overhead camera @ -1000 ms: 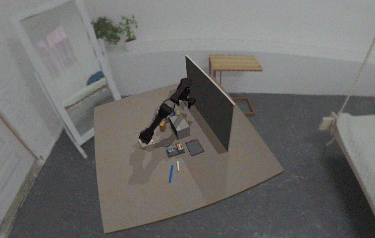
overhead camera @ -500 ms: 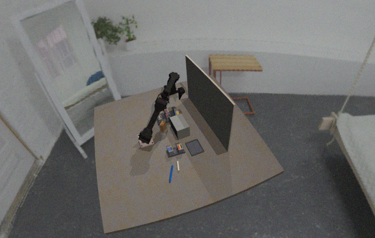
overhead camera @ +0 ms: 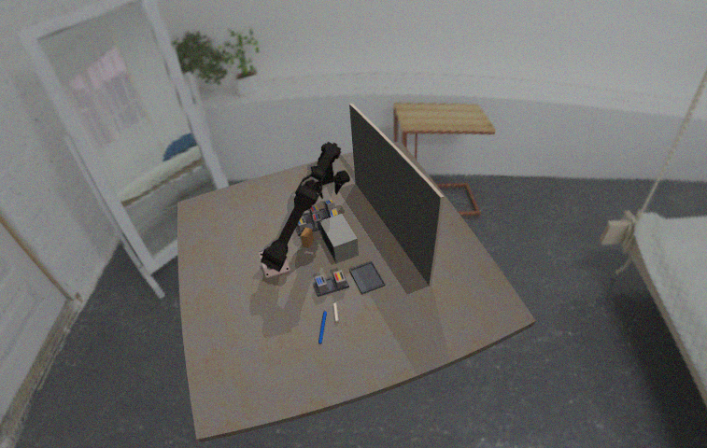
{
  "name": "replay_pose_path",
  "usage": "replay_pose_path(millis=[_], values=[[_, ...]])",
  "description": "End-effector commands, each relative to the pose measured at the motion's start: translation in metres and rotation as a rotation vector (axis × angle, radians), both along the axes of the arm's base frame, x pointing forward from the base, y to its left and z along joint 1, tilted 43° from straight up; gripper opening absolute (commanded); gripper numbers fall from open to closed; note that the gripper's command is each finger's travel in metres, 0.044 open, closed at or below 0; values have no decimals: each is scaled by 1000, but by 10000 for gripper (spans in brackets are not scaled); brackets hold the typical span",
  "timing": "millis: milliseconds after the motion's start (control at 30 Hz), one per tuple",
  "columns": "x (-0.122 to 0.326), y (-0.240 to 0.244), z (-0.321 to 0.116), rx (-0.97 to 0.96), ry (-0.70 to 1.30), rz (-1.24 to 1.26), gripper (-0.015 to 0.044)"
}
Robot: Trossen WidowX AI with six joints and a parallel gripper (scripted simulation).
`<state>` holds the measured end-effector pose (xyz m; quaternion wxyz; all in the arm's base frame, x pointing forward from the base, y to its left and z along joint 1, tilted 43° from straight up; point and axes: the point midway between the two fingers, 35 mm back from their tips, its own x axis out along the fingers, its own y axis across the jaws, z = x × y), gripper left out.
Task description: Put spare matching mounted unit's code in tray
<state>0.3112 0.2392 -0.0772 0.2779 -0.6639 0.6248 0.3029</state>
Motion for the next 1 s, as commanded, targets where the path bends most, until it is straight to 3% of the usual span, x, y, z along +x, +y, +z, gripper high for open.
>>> replay_pose_path(millis=[0,967], values=[[-1,0,-4,6,-11,-3,300],[3,-24,-35,6,-12,-3,300]])
